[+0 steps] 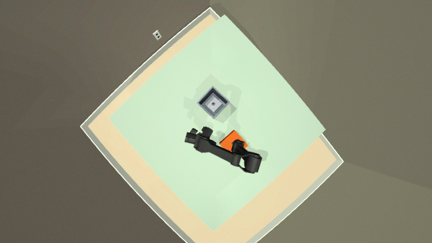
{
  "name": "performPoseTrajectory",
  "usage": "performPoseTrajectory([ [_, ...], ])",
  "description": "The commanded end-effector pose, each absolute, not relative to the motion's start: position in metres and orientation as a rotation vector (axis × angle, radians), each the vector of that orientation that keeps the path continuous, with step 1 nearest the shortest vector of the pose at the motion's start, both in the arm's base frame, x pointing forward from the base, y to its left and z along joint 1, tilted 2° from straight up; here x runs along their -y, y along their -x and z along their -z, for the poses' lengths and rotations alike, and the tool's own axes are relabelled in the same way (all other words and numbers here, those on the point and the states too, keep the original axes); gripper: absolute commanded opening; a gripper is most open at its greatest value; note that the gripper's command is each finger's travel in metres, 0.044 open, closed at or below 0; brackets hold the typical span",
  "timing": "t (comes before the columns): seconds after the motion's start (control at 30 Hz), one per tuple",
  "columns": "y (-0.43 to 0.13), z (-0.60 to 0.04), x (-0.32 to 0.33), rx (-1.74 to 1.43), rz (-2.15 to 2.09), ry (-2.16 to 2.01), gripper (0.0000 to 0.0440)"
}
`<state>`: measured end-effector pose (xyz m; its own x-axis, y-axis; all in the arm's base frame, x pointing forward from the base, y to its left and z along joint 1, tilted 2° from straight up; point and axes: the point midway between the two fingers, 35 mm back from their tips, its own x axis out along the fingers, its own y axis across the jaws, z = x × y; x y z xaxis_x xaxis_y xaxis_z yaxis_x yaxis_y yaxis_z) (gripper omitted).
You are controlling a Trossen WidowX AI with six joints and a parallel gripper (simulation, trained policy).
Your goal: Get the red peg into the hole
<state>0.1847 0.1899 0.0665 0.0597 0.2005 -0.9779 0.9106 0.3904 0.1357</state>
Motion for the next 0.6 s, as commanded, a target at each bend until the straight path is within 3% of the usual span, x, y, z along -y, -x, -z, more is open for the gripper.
performPoseTrajectory([
  [0.0,-0.193,-0.084,-0.193,-1.419,0.689,-1.101,0.0000],
  [0.57,-0.234,-0.157,-0.161,-1.264,0.600,-1.162,0.0000],
])
